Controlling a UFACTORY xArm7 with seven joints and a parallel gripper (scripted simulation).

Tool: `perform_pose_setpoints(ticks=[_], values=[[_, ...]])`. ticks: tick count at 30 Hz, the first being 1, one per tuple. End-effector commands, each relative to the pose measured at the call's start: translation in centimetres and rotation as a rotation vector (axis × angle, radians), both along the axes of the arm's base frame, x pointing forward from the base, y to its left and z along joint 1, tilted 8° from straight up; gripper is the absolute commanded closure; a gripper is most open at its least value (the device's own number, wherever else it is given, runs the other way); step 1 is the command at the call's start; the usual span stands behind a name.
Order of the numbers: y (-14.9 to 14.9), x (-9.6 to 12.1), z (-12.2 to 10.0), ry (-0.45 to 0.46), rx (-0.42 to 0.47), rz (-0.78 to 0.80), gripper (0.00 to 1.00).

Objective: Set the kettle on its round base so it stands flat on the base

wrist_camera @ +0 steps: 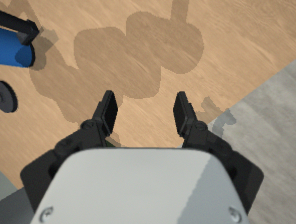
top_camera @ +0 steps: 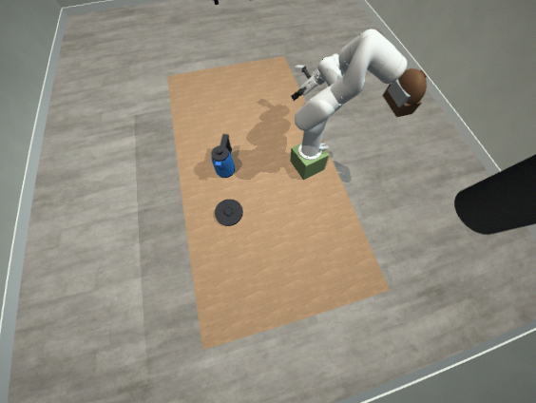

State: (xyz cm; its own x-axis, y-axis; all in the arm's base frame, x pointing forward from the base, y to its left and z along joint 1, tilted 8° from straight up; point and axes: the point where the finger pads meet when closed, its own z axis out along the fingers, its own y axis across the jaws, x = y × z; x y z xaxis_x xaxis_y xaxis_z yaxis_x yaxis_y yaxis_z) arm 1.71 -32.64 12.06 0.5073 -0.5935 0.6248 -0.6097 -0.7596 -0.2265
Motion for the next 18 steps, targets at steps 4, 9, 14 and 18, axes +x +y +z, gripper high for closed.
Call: perform_pose_setpoints(ticks=[4, 9, 14, 18], values=[[-0.5, 0.7, 0.5, 0.014, 0.048, -0.020, 0.19], [-1.0, 1.6, 1.1, 0.029, 0.098, -0.041, 0.19], [-1.5, 2.8, 1.6, 0.048, 0.149, -0.065, 0.19], [-1.7, 3.3, 1.9, 0.056, 0.169, -0.076, 0.19]])
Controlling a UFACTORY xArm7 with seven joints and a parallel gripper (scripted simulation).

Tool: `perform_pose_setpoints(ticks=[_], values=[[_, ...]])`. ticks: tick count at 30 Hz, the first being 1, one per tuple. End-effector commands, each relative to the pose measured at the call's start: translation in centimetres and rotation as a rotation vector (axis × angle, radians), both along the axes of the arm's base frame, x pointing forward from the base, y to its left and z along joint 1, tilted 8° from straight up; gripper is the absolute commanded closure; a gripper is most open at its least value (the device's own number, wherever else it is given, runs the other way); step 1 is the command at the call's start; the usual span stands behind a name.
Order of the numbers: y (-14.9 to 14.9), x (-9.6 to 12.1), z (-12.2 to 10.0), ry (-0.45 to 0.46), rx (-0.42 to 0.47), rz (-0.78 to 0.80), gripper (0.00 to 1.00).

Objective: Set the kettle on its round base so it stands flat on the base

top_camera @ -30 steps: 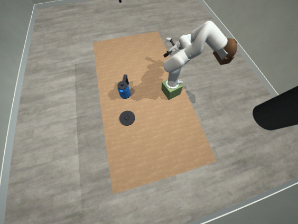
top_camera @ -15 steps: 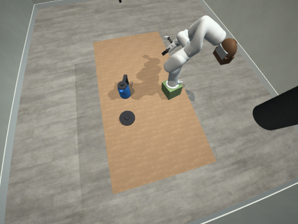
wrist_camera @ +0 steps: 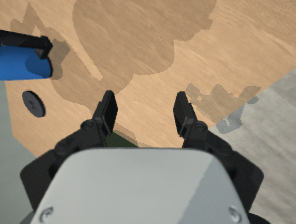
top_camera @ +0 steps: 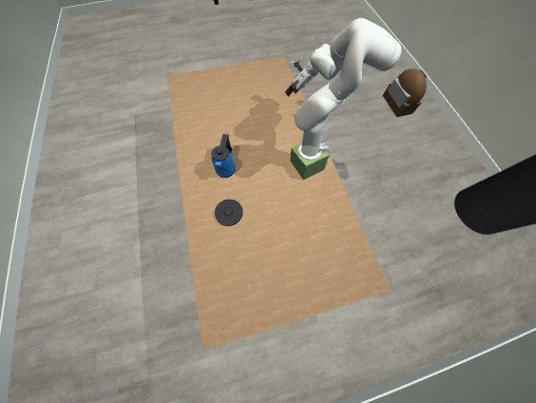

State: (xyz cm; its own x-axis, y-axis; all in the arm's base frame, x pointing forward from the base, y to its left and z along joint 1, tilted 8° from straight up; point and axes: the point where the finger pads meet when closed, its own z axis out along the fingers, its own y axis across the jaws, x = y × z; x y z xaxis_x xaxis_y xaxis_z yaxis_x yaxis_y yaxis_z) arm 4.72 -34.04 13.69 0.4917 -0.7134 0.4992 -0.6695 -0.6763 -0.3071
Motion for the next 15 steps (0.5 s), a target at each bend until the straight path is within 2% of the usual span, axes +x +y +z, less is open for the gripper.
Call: perform_pose_setpoints(ticks=[1, 15], values=[[-0.3, 0.5, 0.4, 0.013, 0.025, -0.016, 0.19], [-1.1, 4.7, 2.0, 0.080, 0.149, -0.097, 0.19]])
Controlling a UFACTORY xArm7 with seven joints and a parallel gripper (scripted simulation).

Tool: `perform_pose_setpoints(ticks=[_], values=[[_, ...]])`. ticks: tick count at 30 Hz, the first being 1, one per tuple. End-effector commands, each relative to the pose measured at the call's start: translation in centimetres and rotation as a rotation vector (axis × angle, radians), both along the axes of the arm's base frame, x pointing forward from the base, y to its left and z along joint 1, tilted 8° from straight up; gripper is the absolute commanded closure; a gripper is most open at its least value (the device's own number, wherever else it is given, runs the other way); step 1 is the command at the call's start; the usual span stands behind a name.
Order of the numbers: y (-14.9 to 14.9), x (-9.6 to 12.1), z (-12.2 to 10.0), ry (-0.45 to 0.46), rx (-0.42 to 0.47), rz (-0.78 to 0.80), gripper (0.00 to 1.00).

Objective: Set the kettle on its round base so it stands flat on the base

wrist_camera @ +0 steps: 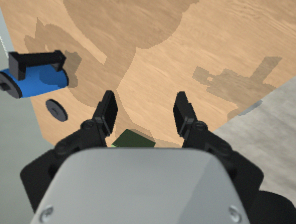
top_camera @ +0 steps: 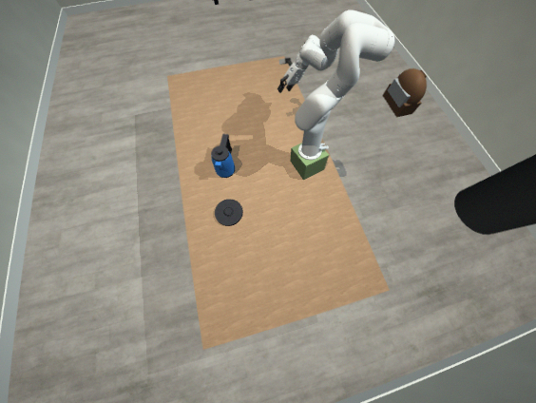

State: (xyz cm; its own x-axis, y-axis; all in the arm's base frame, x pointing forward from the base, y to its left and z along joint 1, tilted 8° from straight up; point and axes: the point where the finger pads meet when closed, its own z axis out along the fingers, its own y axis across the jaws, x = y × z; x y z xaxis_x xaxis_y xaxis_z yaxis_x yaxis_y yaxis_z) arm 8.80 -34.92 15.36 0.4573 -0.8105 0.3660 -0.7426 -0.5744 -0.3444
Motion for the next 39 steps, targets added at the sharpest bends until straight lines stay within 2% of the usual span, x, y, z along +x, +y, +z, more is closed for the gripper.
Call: perform_pose_setpoints(ticks=[1, 16, 19, 33, 35, 39], values=[[-0.2, 0.6, 0.3, 0.015, 0.016, -0.015, 0.19], [0.0, 6.9, 2.2, 0.111, 0.132, -0.130, 0.19], [0.1, 7.4, 2.4, 0.117, 0.138, -0.139, 0.19], [2.2, 14.2, 3.8, 0.207, 0.205, -0.263, 0.19], [2.2, 14.2, 3.8, 0.207, 0.205, -0.263, 0.19], [3.1, 16.2, 4.1, 0.229, 0.217, -0.300, 0.19]])
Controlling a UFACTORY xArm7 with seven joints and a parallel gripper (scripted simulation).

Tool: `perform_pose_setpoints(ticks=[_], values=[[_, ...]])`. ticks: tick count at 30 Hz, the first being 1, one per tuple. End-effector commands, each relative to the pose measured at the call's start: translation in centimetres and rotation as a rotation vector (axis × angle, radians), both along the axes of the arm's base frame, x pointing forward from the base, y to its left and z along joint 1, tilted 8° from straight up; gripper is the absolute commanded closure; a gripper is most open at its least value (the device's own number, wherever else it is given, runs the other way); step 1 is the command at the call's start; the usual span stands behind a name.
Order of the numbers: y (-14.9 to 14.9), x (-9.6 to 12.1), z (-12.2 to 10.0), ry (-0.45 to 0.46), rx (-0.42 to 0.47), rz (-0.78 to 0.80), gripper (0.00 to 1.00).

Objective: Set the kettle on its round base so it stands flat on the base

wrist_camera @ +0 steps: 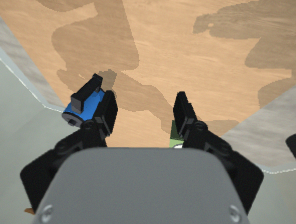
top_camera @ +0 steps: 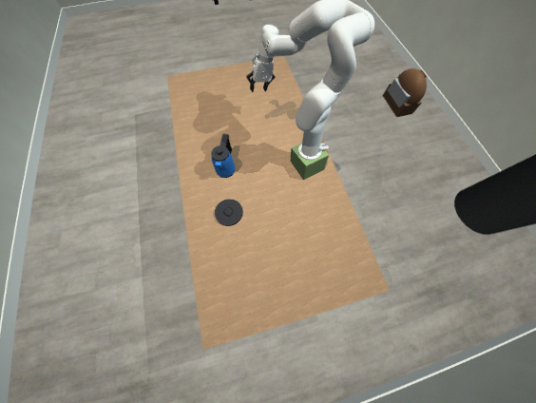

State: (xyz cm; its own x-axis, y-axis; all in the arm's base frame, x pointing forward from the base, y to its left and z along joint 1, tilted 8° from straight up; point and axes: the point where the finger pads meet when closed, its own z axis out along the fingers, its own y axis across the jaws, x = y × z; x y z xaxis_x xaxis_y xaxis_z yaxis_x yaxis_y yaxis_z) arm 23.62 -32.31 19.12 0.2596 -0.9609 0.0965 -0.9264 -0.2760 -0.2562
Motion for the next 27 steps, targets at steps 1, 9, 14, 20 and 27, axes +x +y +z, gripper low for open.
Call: perform_pose_setpoints(ticks=[1, 9, 14, 20, 27], values=[[0.7, 1.9, 0.5, 0.024, 0.006, -0.031, 0.19], [3.0, 5.7, 1.0, 0.069, 0.020, -0.102, 0.19], [4.0, 7.1, 1.2, 0.084, 0.023, -0.128, 0.19], [6.2, 9.6, 1.4, 0.111, 0.025, -0.178, 0.19], [8.8, 12.3, 1.7, 0.136, 0.024, -0.235, 0.19]])
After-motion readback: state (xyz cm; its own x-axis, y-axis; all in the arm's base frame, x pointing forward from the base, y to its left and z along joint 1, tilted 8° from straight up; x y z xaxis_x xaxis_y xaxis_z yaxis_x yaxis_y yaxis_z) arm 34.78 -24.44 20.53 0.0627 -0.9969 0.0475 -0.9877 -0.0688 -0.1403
